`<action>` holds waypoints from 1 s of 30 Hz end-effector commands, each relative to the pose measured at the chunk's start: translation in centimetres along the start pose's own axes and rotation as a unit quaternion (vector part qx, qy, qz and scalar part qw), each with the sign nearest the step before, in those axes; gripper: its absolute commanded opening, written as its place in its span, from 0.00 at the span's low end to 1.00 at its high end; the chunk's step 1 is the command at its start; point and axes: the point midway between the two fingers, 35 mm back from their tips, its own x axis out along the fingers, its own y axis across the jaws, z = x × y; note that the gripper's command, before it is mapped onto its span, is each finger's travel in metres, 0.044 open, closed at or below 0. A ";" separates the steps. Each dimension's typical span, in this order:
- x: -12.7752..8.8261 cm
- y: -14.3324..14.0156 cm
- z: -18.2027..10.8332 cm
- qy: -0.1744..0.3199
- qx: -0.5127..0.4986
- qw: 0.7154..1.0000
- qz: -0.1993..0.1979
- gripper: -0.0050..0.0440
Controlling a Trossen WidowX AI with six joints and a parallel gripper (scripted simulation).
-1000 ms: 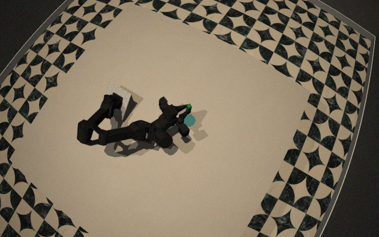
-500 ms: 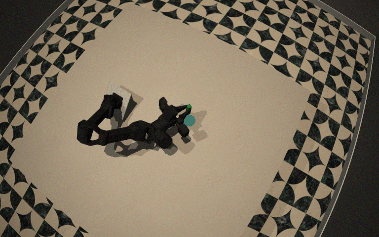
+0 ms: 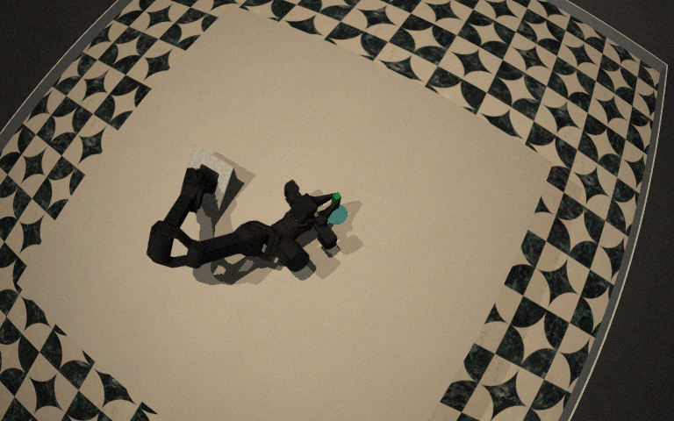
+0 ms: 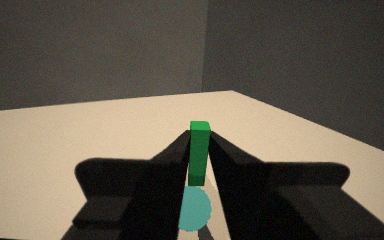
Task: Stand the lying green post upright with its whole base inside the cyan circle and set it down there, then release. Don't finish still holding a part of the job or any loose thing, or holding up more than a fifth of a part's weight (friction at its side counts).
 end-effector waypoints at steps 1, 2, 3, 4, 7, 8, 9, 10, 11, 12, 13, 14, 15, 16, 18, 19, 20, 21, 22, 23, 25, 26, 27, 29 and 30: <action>0.2 0.0 -1.0 -0.001 0.001 1.000 0.002 0.15; 0.2 0.0 -1.0 -0.001 0.001 1.000 0.002 0.15; 0.2 0.1 -1.3 -0.001 0.001 1.000 0.002 0.15; 0.2 0.1 -1.6 -0.001 0.002 1.000 0.002 0.15; 0.3 0.1 -2.6 -0.001 0.003 1.000 0.001 0.15; 0.3 0.2 -2.9 -0.002 0.003 1.000 0.001 0.15; 0.3 0.2 -3.3 -0.002 0.003 1.000 0.001 0.15; 0.4 0.2 -3.6 -0.002 0.004 1.000 0.001 0.15; 0.4 0.2 -3.8 -0.002 0.004 1.000 0.001 0.15; 0.4 0.3 -4.0 -0.002 0.004 1.000 0.001 0.15; 0.4 0.3 -4.1 -0.003 0.003 1.000 0.001 0.15; 0.4 0.3 -4.3 -0.003 0.002 1.000 0.000 0.15; 0.4 0.3 -4.4 -0.004 0.000 1.000 0.000 0.15; 0.4 0.3 -4.5 -0.005 -0.001 1.000 0.000 0.15; 0.4 0.3 -4.6 -0.005 -0.002 1.000 0.000 0.15; 0.4 0.3 -4.6 -0.005 -0.002 1.000 0.000 0.15; 0.4 0.3 -4.7 -0.005 -0.002 1.000 0.000 0.15; 0.4 0.3 -4.7 -0.006 -0.002 1.000 0.000 0.15; 0.5 0.3 -4.7 -0.006 -0.002 1.000 0.000 0.15; 0.5 0.3 -4.8 -0.005 -0.002 1.000 0.000 0.15; 0.6 0.3 -5.0 -0.005 -0.002 1.000 -0.001 0.15; 0.7 0.3 -5.2 -0.005 -0.002 1.000 -0.001 0.15; 0.8 0.3 -5.3 -0.005 -0.002 1.000 -0.001 0.15; 0.9 0.3 -5.6 -0.004 -0.002 1.000 -0.001 0.15; 1.0 0.3 -5.8 -0.004 -0.001 1.000 -0.001 0.15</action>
